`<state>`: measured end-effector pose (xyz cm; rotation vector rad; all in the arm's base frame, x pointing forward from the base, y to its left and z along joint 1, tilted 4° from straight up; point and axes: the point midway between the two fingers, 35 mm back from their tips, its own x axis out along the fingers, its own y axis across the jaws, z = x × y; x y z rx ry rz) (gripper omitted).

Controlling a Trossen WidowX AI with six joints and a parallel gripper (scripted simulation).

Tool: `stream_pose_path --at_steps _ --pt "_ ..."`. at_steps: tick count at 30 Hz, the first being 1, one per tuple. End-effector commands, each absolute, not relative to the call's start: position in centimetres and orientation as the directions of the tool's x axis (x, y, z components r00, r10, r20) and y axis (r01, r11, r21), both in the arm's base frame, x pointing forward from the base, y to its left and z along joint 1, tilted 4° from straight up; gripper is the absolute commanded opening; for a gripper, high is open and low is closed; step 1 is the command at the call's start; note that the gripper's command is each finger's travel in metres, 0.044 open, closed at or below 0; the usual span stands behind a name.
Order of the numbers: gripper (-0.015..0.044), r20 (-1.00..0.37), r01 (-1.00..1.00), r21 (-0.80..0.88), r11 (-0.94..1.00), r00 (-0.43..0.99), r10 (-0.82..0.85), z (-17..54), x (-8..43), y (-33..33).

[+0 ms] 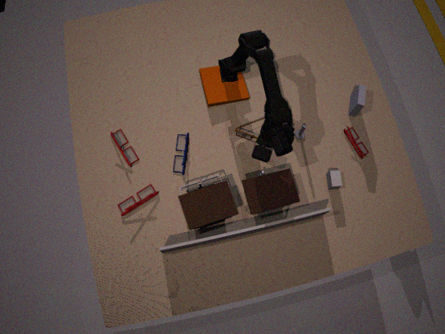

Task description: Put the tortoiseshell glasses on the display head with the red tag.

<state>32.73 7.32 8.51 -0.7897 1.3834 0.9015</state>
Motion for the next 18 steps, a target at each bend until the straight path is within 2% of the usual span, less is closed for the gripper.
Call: stream_pose_path --at_steps 1,12,18 --pt "0.0000 -0.998 -0.888 0.044 0.457 -0.017 0.063 11.0 32.9 7.1" --pt "0.0000 -0.998 -0.883 0.044 0.467 -0.017 0.062 13.5 32.8 6.9" --pt "0.0000 -0.998 -0.825 0.049 0.563 -0.017 0.063 13.6 33.2 8.2"
